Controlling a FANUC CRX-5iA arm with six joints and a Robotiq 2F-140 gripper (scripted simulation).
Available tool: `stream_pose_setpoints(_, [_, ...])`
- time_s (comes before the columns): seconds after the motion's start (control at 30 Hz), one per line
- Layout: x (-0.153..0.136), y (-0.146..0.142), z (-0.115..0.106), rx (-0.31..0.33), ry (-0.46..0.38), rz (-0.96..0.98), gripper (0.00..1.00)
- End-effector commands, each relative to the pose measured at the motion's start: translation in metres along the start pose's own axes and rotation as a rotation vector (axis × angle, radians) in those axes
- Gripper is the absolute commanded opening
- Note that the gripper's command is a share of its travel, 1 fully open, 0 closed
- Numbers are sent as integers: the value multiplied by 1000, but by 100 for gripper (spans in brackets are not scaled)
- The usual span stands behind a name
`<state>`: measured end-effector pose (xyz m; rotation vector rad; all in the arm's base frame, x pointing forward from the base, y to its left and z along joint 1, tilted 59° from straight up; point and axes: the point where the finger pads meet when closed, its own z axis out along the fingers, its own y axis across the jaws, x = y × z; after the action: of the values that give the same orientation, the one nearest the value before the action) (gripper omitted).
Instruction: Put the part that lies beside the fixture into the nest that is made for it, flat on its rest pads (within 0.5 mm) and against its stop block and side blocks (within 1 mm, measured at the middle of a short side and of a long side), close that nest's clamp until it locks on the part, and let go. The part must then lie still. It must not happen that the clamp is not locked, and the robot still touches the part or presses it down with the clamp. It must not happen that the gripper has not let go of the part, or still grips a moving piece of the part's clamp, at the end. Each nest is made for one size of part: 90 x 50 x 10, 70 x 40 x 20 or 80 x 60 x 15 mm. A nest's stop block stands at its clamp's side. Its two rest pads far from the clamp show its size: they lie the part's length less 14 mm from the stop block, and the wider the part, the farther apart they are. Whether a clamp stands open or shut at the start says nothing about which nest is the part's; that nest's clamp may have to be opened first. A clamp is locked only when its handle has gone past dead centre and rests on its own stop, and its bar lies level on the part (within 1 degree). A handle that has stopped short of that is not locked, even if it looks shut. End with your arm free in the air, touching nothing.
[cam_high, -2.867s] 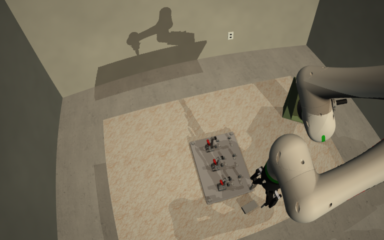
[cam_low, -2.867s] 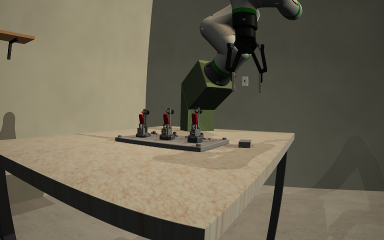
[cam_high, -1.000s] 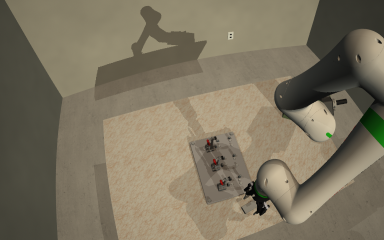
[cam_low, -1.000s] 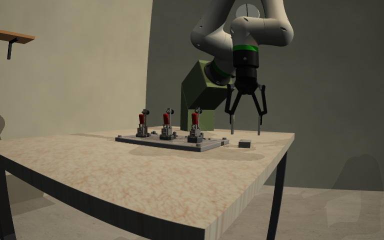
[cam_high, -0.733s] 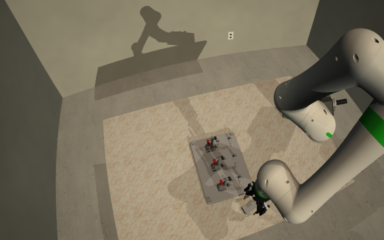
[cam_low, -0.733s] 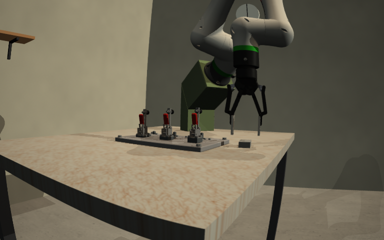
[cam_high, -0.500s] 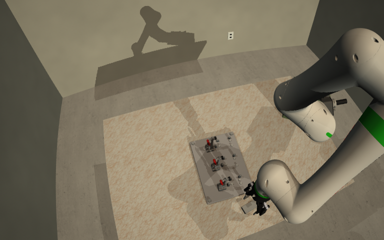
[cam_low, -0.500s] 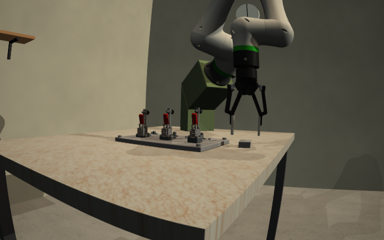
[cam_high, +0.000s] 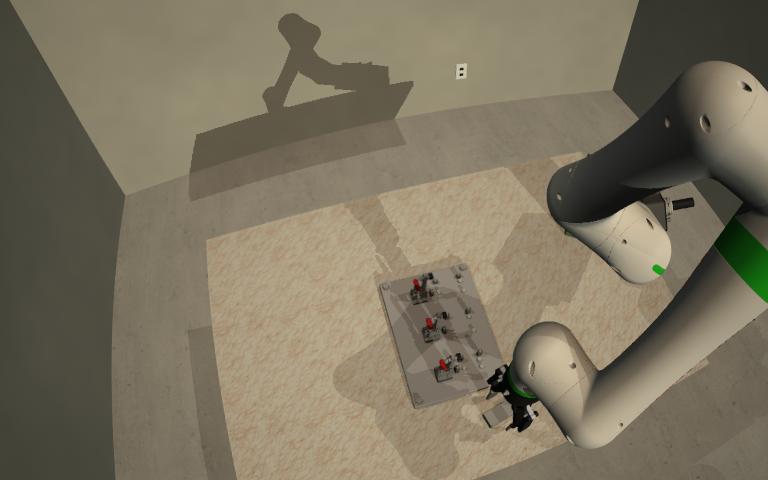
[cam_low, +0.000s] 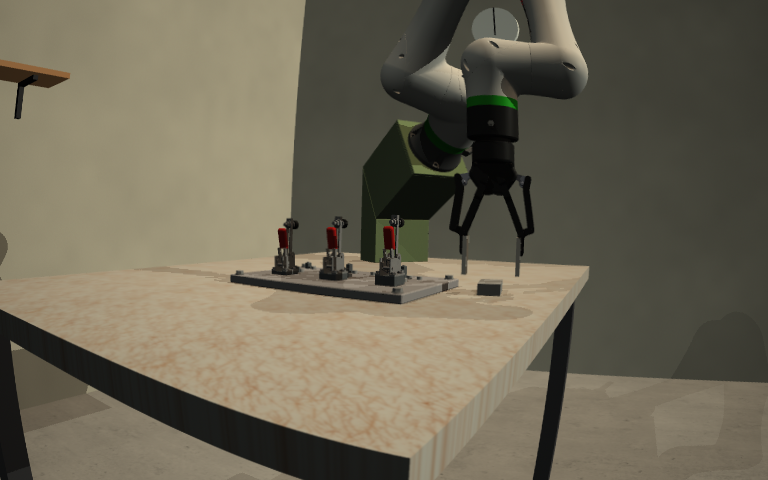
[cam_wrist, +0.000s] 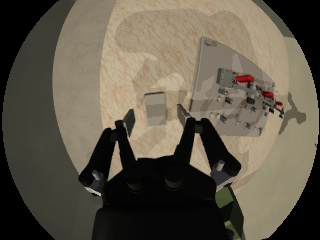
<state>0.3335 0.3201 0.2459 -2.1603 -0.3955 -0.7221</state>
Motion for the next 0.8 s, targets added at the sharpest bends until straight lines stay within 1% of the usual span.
stream_pose_setpoints(0.0, [0,0,7,0,0,0,58])
stream_pose_setpoints(0.17, [0,0,15,0,0,0,58])
stream_pose_setpoints(0.4, [0,0,20,0,0,0,58])
stream_pose_setpoints(0.77, [0,0,21,0,0,0,58])
